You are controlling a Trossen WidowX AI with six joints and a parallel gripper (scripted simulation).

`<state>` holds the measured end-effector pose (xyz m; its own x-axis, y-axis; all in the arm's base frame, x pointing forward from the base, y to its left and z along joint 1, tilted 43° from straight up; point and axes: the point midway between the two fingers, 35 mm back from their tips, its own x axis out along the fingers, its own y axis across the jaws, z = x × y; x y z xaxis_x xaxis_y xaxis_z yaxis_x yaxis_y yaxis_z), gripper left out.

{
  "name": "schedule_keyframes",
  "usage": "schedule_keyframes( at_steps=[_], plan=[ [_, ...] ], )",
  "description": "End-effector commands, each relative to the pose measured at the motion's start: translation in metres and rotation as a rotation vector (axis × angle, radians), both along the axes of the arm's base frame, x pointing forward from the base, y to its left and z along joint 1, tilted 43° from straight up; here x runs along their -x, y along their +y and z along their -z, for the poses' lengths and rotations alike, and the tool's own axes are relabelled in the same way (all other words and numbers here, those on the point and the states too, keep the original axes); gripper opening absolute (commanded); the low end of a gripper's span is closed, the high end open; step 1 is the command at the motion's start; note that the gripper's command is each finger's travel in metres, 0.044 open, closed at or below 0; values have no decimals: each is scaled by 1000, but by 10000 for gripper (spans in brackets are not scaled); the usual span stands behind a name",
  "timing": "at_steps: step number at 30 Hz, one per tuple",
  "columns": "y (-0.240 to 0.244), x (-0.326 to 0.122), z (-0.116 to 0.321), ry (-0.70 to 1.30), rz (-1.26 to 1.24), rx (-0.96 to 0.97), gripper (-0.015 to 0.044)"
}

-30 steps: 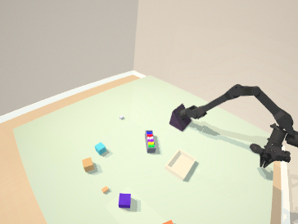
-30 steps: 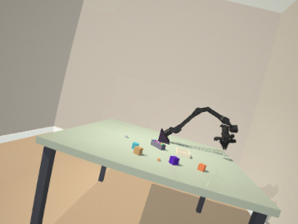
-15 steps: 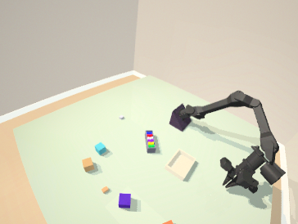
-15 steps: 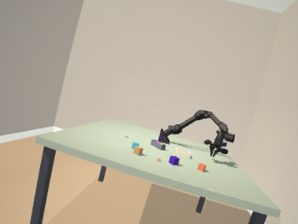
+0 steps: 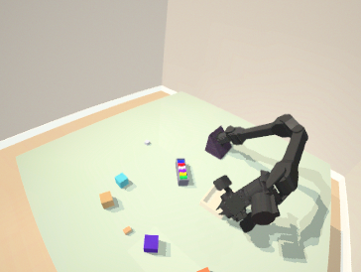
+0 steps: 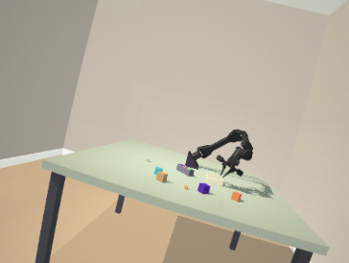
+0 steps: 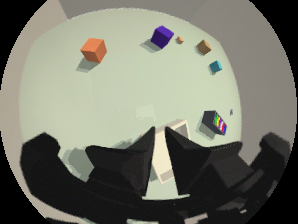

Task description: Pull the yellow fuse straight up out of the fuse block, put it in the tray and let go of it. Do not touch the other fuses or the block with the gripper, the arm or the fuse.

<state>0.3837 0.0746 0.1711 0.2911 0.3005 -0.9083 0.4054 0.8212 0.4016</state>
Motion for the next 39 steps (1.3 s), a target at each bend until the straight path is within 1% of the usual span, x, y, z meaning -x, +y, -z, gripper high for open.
schedule_keyframes(
  at_steps=[1,8,11,13,39],
  plan=[
    [-50,9,47,148,53,-74,66],
    [-124,44,108,314,179,-305,66],
    [-151,69,129,350,249,-432,66],
    [-161,79,137,357,282,-489,66],
    [-153,82,151,358,286,-496,66]
  ],
)
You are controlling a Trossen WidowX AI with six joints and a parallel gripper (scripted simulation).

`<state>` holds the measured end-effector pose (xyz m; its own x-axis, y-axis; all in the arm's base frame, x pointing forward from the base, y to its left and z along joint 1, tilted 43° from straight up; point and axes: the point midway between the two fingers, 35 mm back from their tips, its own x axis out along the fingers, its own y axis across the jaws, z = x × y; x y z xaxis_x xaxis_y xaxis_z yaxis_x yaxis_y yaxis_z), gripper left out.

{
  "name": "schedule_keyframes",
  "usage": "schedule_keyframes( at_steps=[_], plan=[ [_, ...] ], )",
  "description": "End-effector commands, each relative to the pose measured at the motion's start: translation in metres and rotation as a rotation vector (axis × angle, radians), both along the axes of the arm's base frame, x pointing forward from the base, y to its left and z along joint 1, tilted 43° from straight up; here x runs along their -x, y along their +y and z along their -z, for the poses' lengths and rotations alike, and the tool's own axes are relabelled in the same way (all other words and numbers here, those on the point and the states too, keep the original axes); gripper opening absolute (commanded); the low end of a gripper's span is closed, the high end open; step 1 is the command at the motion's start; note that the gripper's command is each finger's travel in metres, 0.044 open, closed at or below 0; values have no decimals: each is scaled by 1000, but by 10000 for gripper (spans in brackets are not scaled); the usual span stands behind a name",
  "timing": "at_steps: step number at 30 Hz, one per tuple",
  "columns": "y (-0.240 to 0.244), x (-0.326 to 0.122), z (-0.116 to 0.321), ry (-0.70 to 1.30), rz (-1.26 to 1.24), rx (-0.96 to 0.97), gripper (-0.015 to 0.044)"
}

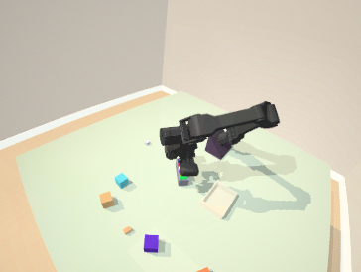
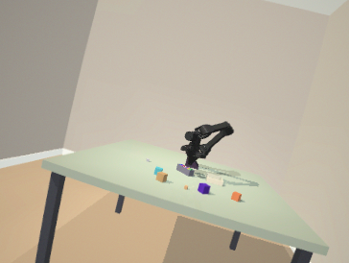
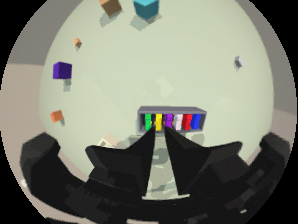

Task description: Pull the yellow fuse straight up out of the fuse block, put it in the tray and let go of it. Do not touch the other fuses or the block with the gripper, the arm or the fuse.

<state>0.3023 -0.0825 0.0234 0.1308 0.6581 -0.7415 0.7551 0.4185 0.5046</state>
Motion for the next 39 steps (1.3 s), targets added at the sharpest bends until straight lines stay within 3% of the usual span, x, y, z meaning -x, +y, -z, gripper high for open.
schedule_keyframes(
  at_steps=[1,39],
  plan=[
    [5,0,4,4,1,-7,66],
    [20,-2,21,4,1,-8,66]
  ],
)
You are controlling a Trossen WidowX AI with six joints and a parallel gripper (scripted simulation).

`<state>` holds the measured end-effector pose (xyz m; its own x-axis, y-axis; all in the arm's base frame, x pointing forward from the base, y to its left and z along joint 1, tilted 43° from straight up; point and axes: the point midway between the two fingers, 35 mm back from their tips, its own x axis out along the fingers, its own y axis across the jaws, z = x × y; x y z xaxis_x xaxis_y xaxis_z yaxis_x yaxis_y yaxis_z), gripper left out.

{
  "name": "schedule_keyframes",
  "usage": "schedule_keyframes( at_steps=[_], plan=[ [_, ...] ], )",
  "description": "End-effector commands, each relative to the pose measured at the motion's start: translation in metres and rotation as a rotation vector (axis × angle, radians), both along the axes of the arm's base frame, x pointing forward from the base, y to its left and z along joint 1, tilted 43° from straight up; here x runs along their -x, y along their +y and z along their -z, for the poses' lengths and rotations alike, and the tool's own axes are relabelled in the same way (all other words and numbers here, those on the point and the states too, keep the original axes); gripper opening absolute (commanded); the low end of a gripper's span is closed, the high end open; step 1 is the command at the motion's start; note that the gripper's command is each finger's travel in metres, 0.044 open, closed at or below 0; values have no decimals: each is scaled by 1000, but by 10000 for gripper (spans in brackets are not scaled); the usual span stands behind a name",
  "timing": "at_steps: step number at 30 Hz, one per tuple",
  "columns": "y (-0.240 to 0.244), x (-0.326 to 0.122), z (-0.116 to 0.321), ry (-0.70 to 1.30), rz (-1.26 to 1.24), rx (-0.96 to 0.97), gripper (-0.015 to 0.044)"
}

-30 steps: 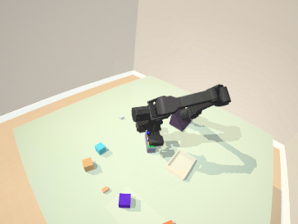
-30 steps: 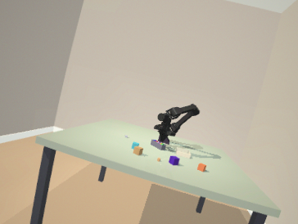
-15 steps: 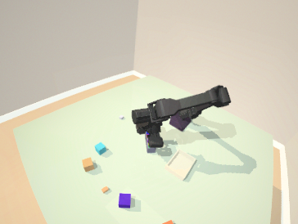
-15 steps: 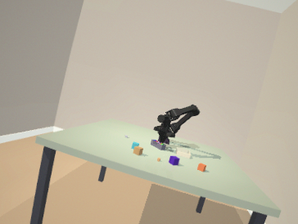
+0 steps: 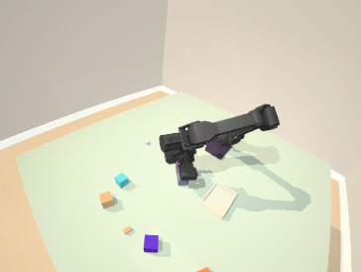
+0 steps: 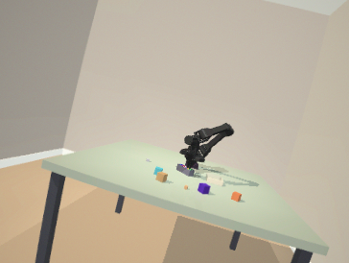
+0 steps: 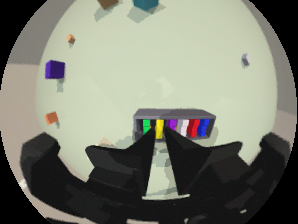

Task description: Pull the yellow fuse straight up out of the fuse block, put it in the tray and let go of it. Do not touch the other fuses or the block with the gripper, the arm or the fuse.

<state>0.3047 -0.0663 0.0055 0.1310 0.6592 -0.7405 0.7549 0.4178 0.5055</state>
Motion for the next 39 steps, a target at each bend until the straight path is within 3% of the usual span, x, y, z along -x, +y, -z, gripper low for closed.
schedule_keyframes(
  at_steps=[1,10,20,39],
  plan=[
    [5,0,3,4,1,-6,66],
    [5,0,4,4,1,-6,66],
    [4,0,3,3,-2,-2,0],
    [-1,1,-2,3,-1,-2,0]
  ],
)
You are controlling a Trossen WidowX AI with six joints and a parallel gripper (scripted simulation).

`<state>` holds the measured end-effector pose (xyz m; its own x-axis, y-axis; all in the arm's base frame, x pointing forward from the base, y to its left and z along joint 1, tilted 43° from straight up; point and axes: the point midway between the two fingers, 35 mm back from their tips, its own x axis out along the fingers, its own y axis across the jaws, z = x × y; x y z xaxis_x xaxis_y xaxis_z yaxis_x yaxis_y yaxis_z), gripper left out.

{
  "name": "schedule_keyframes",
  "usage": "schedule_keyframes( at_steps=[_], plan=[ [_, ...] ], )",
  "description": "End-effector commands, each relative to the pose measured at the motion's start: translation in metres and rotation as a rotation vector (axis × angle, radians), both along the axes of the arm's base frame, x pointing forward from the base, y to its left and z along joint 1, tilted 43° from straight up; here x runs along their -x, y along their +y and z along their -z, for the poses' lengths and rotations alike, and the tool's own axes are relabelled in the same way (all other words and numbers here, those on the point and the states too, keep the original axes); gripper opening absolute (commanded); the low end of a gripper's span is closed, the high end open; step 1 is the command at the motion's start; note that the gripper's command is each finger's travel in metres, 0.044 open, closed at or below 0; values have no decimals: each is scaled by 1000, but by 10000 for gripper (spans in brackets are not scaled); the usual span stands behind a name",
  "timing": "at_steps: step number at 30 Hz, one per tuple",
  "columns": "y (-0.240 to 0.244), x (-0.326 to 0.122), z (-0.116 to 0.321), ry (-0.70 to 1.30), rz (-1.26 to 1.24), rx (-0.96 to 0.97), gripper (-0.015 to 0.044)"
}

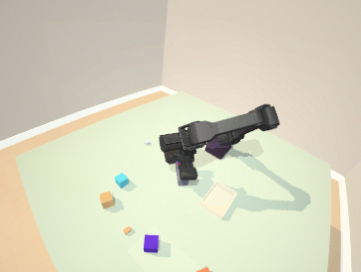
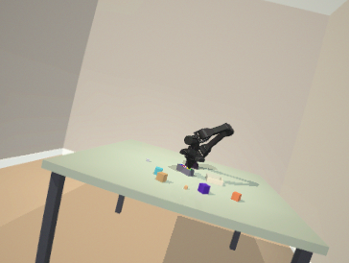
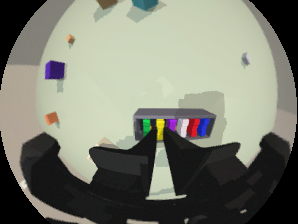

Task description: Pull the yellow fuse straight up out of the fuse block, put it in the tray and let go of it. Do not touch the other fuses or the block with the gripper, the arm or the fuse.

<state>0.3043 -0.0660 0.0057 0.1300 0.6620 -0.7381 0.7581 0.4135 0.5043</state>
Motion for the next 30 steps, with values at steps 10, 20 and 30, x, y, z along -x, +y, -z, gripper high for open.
schedule_keyframes(
  at_steps=[10,20,30],
  plan=[
    [-5,1,-5,0,-4,2,0],
    [-8,1,-9,0,-4,2,0],
    [-11,2,-12,0,-3,1,0]
  ],
)
